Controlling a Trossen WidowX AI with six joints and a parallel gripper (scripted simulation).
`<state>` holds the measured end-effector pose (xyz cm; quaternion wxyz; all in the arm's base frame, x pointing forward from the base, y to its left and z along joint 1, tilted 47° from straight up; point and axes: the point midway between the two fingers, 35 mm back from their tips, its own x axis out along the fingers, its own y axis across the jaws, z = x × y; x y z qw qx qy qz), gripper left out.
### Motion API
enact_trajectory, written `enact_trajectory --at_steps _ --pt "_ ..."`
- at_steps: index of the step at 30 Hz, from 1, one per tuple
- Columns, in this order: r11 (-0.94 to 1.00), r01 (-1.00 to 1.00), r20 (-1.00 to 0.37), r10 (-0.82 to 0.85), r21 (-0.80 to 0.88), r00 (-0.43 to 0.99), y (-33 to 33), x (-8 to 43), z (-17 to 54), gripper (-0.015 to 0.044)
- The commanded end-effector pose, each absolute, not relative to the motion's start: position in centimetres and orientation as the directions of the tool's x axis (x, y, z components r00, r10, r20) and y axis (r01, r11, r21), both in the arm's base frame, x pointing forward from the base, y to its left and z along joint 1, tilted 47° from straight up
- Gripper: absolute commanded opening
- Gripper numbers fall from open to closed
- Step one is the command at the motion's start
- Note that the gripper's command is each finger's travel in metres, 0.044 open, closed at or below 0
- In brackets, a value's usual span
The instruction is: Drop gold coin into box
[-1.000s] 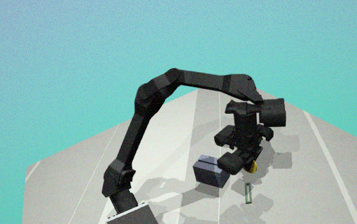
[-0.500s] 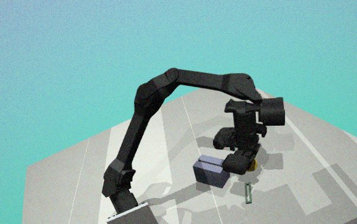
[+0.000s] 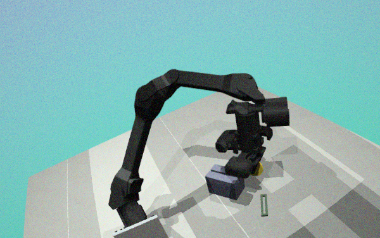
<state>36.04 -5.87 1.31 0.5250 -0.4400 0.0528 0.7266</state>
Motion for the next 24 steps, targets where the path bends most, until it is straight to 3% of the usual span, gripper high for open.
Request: enact_trajectory --at_steps 1,24 --pt "-0.438 -0.812 -0.693 0.718 -0.386 -0.058 -5.4 35.6 2.0 0.0000" --pt "-0.438 -0.812 -0.690 0.721 -0.386 -0.061 -1.9 32.4 5.6 0.0000"
